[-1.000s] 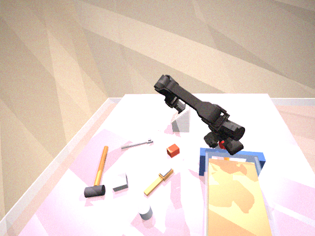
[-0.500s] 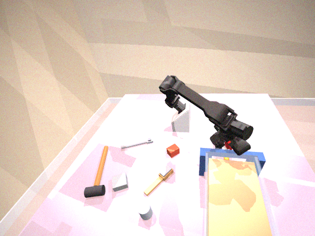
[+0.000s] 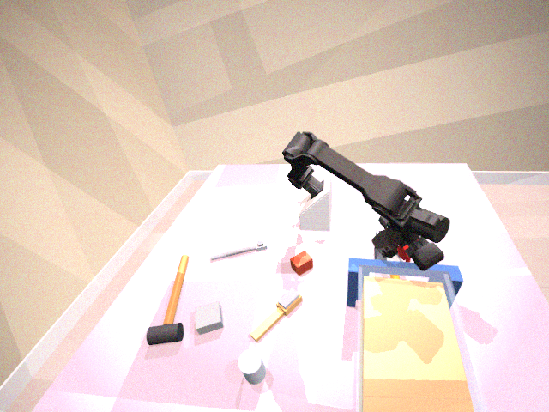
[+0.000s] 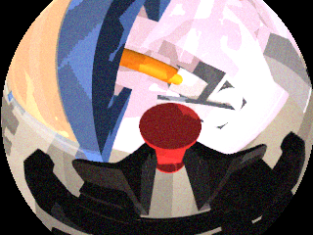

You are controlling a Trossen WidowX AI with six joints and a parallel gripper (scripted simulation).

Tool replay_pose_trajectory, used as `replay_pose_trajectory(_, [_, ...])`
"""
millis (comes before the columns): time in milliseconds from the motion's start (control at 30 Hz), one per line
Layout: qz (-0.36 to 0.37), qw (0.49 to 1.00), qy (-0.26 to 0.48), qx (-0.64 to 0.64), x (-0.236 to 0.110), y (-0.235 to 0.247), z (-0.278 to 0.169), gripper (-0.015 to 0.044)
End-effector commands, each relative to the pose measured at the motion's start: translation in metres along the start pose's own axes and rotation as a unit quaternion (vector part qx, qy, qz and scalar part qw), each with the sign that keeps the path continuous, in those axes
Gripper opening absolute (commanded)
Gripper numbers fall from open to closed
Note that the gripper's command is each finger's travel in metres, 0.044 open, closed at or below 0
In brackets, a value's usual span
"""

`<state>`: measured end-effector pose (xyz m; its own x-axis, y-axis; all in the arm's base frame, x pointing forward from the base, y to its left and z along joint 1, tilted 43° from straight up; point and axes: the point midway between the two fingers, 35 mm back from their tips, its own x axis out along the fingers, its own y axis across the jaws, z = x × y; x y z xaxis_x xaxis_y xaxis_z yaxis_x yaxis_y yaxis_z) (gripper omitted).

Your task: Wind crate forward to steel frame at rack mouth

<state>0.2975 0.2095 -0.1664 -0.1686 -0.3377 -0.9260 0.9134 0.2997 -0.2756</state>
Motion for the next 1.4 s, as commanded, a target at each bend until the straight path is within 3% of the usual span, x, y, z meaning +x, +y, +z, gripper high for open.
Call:
replay_pose_trajectory(0, [0.000,1.000,0.009,-0.005,0.009,0.001,-0.018,0.0000])
replay_pose_trajectory(1367, [0.000,1.000,0.012,-0.006,0.031,-0.021,-0.071,0.0000])
